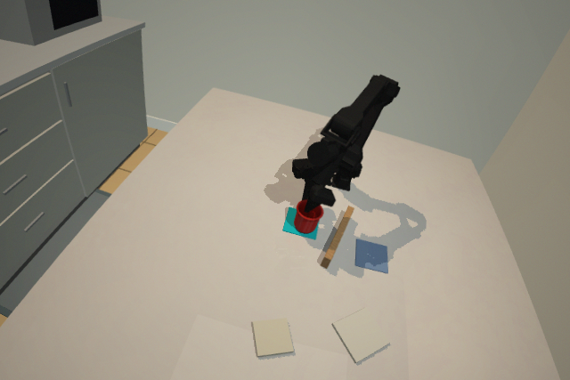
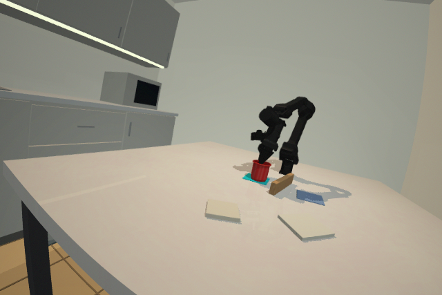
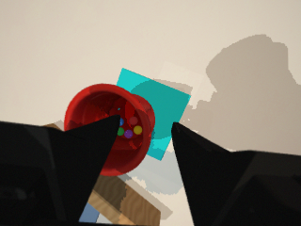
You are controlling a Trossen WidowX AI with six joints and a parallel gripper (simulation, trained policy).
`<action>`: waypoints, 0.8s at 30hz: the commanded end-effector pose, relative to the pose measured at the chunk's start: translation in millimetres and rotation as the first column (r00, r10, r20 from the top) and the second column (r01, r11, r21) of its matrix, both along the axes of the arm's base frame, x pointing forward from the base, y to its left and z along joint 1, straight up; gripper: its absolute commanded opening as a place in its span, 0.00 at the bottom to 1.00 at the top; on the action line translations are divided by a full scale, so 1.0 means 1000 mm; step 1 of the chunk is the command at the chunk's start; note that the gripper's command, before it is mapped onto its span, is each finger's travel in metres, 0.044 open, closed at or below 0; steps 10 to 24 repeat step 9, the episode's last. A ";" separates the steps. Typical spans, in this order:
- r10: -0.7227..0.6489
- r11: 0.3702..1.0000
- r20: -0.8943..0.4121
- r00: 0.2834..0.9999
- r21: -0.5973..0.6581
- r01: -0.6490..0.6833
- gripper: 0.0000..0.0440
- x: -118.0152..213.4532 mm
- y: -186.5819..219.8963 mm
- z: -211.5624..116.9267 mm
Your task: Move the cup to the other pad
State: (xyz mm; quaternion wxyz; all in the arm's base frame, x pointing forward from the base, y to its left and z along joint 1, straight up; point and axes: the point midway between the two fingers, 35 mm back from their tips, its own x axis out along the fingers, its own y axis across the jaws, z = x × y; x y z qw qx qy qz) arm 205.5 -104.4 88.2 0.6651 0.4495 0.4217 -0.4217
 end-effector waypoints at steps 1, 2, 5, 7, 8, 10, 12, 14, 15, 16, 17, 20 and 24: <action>0.001 1.000 0.021 1.000 -0.004 -0.001 0.59 -0.002 0.000 0.004; -0.001 1.000 0.027 1.000 -0.006 0.001 0.60 -0.003 0.000 0.006; -0.007 1.000 0.046 0.999 -0.011 0.007 0.64 -0.004 -0.001 0.011; -0.010 1.000 0.059 0.998 -0.015 0.011 0.66 -0.006 -0.002 0.016; -0.012 1.000 0.066 0.998 -0.018 0.013 0.67 -0.006 -0.002 0.019; -0.014 1.000 0.073 0.997 -0.020 0.015 0.67 -0.006 -0.003 0.021; -0.014 1.000 0.073 0.997 -0.020 0.015 0.67 -0.006 -0.003 0.021; -0.014 1.000 0.073 0.997 -0.020 0.015 0.67 -0.006 -0.003 0.021; -0.014 1.000 0.073 0.997 -0.020 0.015 0.67 -0.006 -0.003 0.021; -0.014 1.000 0.073 0.997 -0.020 0.015 0.67 -0.006 -0.003 0.021; -0.014 1.000 0.073 0.997 -0.020 0.015 0.67 -0.006 -0.003 0.021; -0.014 1.000 0.073 0.997 -0.020 0.015 0.67 -0.006 -0.003 0.021; -0.014 1.000 0.073 0.997 -0.020 0.015 0.67 -0.006 -0.003 0.021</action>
